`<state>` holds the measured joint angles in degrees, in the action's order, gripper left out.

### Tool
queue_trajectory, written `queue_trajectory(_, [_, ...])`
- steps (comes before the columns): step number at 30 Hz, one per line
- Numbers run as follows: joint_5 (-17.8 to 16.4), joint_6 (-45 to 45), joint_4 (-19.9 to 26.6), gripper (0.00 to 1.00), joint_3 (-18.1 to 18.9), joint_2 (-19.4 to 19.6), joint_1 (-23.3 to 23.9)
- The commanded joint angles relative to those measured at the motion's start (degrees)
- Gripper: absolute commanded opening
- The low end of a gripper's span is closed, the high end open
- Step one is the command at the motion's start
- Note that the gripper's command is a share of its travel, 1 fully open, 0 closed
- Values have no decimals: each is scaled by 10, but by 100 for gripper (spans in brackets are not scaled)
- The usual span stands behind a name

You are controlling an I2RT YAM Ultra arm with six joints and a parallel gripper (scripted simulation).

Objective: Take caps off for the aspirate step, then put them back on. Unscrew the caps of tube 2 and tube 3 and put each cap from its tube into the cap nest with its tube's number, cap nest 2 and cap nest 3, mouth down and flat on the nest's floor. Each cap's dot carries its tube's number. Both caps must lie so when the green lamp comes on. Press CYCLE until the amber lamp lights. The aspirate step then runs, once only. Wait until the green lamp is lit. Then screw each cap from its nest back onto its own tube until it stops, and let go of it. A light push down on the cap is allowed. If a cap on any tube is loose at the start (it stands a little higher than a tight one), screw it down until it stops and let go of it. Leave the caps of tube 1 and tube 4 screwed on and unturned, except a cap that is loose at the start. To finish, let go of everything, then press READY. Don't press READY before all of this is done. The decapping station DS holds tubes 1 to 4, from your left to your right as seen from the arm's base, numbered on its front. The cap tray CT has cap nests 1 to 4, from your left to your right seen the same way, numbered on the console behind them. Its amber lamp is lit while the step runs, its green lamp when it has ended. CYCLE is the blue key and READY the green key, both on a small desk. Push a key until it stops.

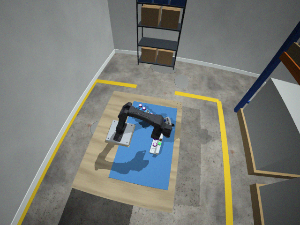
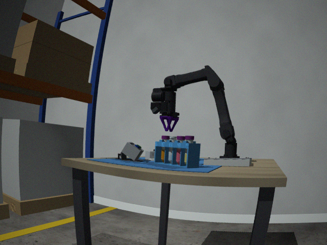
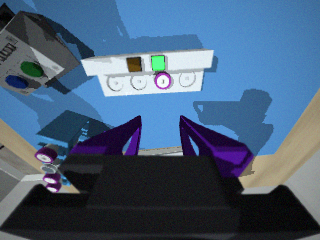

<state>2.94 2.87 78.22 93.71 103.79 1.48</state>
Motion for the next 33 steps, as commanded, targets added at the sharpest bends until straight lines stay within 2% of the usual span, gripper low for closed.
queue_trajectory(1, [-2,-46,11,47,24,3,10])
queue_trajectory(6, [-2,-46,11,47,24,3,10])
queue_trajectory(15, [-2,-49,-90,47,-73,6,14])
queue_trajectory(17, [-2,-49,-90,47,-73,6,14])
queue_trajectory(25, [-2,-52,-175,47,-135,30,17])
queue_trajectory(33, [-2,-55,-246,47,-172,63,19])
